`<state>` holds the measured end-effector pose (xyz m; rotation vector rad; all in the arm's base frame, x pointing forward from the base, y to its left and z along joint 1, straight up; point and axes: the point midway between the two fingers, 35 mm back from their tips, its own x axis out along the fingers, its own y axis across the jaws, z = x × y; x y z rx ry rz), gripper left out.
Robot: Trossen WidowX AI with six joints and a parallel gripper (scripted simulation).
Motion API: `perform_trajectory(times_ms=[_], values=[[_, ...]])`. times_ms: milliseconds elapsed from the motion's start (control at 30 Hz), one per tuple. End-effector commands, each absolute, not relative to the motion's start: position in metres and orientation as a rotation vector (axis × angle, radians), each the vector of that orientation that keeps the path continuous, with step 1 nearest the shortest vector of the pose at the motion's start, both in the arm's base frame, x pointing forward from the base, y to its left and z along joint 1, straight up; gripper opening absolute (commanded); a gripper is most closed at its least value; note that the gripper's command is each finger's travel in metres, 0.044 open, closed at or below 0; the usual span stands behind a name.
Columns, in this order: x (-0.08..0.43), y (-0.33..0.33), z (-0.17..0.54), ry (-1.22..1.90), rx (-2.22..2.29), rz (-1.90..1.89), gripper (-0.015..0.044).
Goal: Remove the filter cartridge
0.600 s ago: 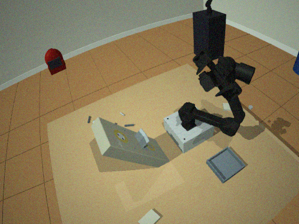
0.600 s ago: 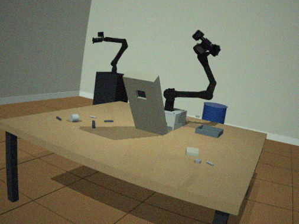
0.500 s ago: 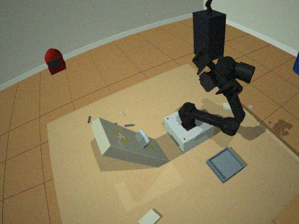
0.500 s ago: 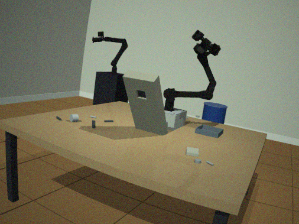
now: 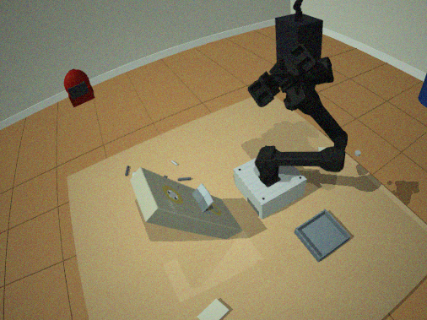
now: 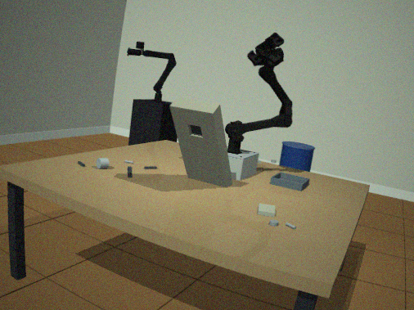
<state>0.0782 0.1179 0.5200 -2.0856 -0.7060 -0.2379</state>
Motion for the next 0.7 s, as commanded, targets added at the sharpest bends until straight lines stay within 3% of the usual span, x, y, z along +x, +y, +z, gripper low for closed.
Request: perform_trajectory(times_ms=[0,667], values=[[0.115,0.054,0.518,-0.613,-1.208,-0.039,0.0106],[0.222,-0.026,0.434,-0.187,0.486,0.122,0.0106]])
